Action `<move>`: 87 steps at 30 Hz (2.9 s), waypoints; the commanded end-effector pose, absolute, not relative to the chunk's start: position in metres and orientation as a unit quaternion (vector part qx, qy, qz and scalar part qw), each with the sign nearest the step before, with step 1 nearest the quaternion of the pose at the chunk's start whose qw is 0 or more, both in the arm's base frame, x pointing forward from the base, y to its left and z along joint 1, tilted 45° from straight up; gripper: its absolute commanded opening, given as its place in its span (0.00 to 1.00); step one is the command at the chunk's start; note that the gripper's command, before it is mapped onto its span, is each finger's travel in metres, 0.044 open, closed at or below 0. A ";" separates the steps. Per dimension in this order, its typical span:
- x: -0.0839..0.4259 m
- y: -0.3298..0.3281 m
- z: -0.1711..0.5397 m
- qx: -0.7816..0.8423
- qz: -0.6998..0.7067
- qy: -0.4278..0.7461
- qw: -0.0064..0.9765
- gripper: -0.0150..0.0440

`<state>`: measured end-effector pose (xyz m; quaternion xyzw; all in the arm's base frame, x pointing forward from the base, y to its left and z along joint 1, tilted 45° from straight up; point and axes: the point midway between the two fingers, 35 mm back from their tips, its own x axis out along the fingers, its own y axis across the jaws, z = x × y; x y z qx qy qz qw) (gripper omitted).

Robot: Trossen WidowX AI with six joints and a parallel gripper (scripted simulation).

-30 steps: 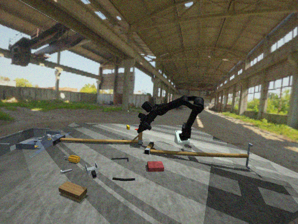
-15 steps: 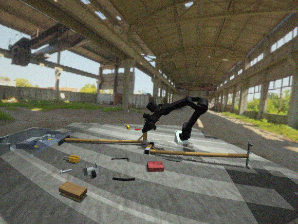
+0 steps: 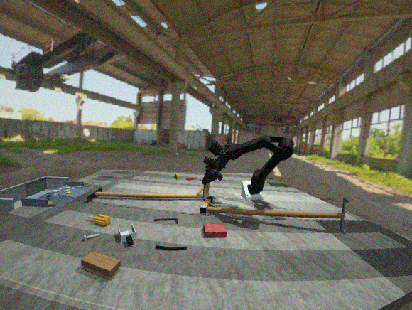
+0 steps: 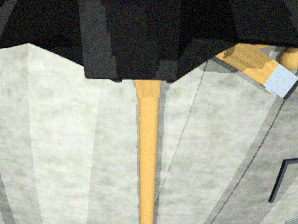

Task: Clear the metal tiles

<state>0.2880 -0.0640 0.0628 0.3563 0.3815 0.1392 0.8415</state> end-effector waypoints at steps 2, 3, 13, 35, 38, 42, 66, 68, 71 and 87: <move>0.287 -0.067 0.063 0.353 0.142 0.377 0.844 0.25; 0.287 -0.068 0.062 0.353 0.142 0.377 0.844 0.25; 0.286 -0.078 0.053 0.351 0.142 0.379 0.844 0.25; 0.282 -0.099 0.033 0.350 0.144 0.380 0.844 0.25; 0.281 -0.102 0.030 0.350 0.144 0.380 0.844 0.25; 0.280 -0.105 0.027 0.350 0.145 0.379 0.844 0.25; 0.304 -0.114 0.025 0.349 0.142 0.381 0.844 0.25; 0.307 -0.115 0.025 0.349 0.142 0.381 0.844 0.25; 0.311 -0.116 0.024 0.349 0.141 0.381 0.844 0.25; 0.336 -0.122 0.023 0.349 0.139 0.382 0.845 0.25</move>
